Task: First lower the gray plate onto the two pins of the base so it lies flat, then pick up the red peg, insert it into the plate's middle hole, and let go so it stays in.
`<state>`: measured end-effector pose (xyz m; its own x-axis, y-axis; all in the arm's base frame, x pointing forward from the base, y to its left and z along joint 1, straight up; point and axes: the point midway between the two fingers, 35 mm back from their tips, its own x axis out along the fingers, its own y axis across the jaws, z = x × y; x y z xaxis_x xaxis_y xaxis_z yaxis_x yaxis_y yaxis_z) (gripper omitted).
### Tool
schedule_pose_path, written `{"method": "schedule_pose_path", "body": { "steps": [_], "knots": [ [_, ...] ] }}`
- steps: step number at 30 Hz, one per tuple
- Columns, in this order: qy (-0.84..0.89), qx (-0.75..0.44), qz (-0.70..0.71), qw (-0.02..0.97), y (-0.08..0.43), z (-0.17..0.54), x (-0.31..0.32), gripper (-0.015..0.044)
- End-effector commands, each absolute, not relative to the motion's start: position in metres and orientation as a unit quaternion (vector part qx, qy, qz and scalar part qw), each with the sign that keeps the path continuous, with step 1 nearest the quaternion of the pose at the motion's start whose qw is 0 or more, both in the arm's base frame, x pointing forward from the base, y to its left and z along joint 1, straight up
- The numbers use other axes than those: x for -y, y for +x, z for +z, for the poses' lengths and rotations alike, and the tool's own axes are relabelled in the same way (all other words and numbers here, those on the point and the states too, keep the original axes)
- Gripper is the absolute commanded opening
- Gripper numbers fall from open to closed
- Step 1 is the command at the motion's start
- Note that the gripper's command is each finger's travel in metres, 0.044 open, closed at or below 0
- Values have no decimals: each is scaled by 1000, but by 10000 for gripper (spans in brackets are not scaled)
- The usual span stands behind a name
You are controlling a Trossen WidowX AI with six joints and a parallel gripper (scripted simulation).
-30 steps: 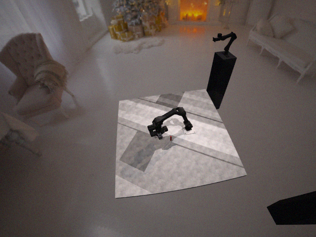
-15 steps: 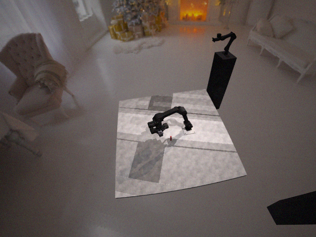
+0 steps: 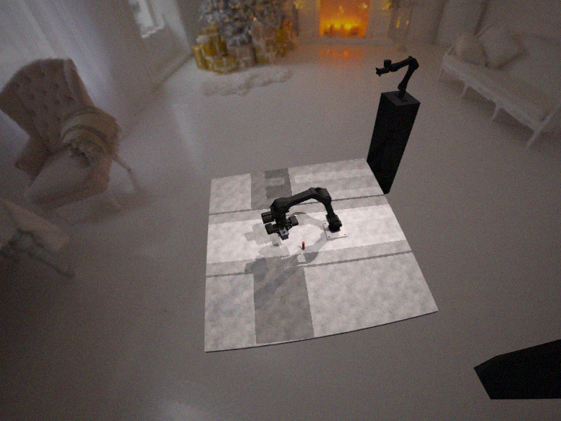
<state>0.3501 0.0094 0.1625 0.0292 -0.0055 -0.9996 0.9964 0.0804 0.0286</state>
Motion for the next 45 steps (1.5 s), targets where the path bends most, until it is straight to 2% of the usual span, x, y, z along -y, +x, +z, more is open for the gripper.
{"method": "schedule_pose_path", "body": {
  "steps": [1, 45],
  "knots": [
    [490, -507, -477, 524, 351, 156, 2, 0],
    [534, -458, -526, 478, 327, 94, 113, 0]
  ]
}}
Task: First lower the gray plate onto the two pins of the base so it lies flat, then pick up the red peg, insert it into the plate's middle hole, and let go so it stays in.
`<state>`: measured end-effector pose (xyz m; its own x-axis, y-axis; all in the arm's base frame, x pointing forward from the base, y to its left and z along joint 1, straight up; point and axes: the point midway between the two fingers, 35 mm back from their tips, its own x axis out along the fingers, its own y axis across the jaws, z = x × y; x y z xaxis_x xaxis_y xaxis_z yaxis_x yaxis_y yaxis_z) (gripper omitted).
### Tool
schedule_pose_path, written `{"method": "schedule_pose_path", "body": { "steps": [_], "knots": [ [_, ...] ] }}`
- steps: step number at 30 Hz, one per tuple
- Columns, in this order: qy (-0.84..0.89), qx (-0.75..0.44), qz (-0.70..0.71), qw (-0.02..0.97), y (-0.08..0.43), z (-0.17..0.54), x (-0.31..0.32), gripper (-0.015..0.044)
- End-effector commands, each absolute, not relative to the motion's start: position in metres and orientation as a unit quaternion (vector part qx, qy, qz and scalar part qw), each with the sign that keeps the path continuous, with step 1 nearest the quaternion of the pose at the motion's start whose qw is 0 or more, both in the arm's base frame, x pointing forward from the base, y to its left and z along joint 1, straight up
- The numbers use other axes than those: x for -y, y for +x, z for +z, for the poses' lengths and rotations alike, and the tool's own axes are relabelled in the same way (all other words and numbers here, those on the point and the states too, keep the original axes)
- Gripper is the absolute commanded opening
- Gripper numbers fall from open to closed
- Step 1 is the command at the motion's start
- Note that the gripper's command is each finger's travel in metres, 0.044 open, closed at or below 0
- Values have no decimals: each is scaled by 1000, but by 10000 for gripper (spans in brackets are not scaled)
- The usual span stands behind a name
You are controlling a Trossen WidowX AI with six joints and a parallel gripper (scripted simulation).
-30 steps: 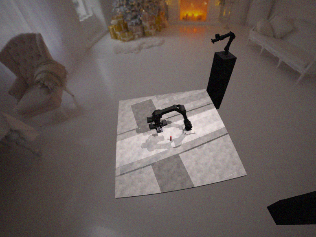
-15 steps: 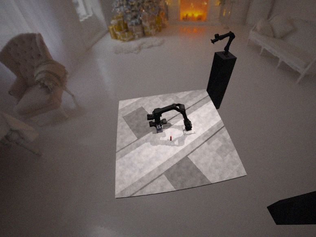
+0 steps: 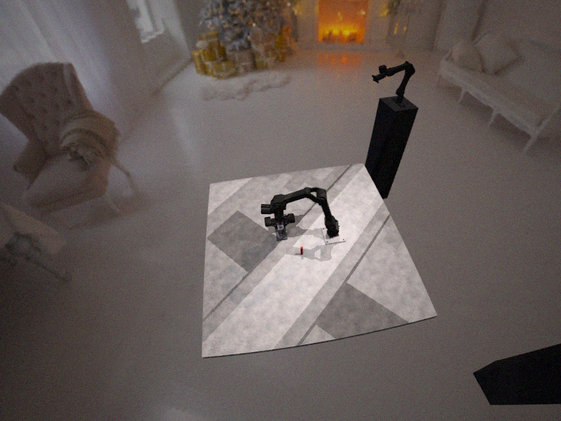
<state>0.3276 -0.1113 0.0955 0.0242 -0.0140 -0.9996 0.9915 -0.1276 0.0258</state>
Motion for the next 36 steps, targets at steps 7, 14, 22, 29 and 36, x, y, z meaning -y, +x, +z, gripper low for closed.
{"method": "schedule_pose_path", "body": {
  "steps": [7, 14, 22, 29, 36],
  "knots": [
    [534, -458, -526, 478, 327, 94, 113, 0],
    [534, -458, -526, 478, 327, 94, 113, 0],
    [534, -458, -526, 478, 328, 94, 113, 0],
    [534, -458, -526, 478, 328, 82, 113, 0],
    [534, -458, -526, 478, 328, 76, 113, 0]
  ]
}}
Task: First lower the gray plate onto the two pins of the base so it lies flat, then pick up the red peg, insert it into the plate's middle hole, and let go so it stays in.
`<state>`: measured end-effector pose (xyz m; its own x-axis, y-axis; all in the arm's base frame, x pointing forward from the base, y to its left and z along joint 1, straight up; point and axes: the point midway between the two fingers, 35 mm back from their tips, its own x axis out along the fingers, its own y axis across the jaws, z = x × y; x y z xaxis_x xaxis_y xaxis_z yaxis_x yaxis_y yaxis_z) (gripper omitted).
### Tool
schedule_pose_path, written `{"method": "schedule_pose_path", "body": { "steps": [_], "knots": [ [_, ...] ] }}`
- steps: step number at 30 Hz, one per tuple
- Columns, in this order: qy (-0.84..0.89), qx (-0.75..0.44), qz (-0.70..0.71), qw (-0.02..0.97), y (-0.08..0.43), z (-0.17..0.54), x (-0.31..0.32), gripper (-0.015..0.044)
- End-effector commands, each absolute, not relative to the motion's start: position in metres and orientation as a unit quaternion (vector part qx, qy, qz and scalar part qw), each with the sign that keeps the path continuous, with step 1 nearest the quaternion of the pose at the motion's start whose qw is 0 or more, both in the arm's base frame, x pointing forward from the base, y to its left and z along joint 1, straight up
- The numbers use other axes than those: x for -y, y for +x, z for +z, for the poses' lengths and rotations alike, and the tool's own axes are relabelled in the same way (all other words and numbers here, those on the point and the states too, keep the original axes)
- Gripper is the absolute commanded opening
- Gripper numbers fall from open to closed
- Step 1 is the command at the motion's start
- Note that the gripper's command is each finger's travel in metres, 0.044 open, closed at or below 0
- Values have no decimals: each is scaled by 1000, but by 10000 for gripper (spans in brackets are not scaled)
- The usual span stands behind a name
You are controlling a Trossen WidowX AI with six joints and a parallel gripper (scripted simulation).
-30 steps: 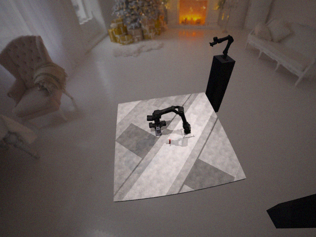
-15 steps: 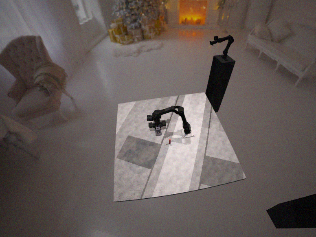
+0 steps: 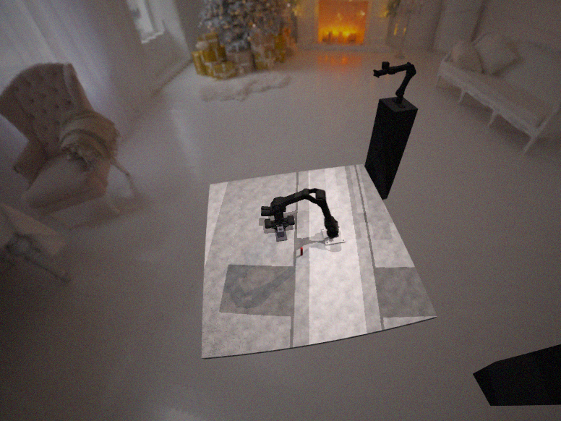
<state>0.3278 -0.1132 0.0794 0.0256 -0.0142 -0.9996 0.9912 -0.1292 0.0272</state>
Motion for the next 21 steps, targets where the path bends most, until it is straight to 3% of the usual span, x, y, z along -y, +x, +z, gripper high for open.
{"method": "schedule_pose_path", "body": {
  "steps": [1, 21],
  "knots": [
    [534, -458, -526, 478, 328, 75, 113, 0],
    [535, -456, -527, 477, 329, 58, 113, 0]
  ]
}}
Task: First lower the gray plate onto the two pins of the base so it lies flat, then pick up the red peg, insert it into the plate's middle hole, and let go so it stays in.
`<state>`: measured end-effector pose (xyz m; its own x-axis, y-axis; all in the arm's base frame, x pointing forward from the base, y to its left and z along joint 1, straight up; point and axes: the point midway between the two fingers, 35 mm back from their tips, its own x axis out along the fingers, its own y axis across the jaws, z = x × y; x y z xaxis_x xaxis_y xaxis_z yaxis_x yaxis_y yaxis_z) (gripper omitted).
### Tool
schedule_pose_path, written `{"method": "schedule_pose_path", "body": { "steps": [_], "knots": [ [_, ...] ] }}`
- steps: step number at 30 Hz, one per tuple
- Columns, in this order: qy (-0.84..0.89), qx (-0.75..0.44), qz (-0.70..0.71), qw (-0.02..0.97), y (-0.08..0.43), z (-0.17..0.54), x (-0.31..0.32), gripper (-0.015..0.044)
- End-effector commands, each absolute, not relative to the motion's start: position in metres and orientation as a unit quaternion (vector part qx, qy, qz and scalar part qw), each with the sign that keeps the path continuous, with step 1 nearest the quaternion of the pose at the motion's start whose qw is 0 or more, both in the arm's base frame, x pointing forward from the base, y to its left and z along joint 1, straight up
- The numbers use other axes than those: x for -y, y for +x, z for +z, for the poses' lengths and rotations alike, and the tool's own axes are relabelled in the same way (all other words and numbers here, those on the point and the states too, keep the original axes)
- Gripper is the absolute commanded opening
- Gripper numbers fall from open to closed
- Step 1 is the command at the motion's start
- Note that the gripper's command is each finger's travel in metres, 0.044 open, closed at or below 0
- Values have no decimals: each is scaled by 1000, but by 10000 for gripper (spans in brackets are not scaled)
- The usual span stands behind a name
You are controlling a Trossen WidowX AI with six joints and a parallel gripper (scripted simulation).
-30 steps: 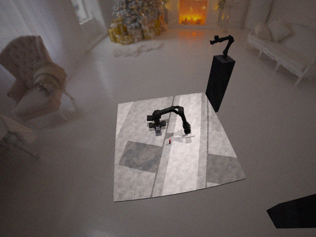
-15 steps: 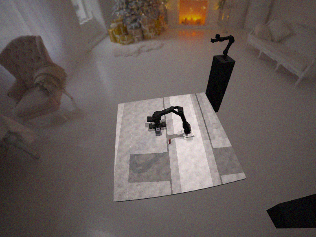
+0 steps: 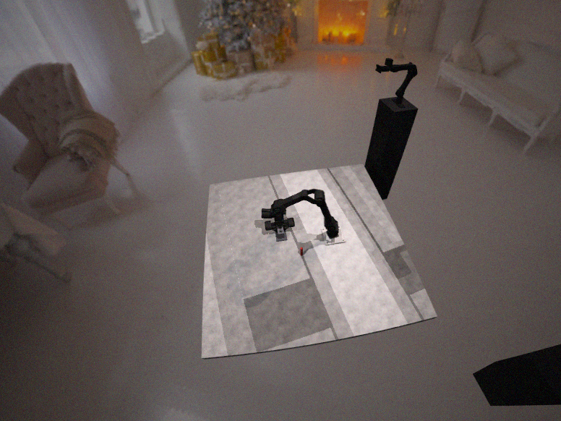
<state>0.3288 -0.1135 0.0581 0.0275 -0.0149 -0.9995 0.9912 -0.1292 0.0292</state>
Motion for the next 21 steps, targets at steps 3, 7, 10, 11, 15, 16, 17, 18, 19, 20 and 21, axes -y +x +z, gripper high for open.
{"method": "schedule_pose_path", "body": {
  "steps": [3, 7, 10, 11, 15, 16, 17, 18, 19, 20, 21],
  "knots": [
    [535, -456, -527, 477, 329, 58, 113, 26],
    [535, -456, -527, 477, 329, 58, 113, 131],
    [535, -456, -527, 477, 329, 58, 113, 210],
    [535, -456, -527, 477, 329, 58, 113, 236],
    [535, -456, -527, 477, 329, 58, 113, 341],
    [535, -456, -527, 477, 329, 58, 113, 368],
    [535, -456, -527, 477, 329, 58, 113, 394],
    [535, -456, -527, 477, 329, 58, 113, 420],
    [535, -456, -527, 477, 329, 58, 113, 440],
    [535, -456, -527, 477, 329, 58, 113, 440],
    [535, -456, -527, 477, 329, 58, 113, 440]
  ]
}}
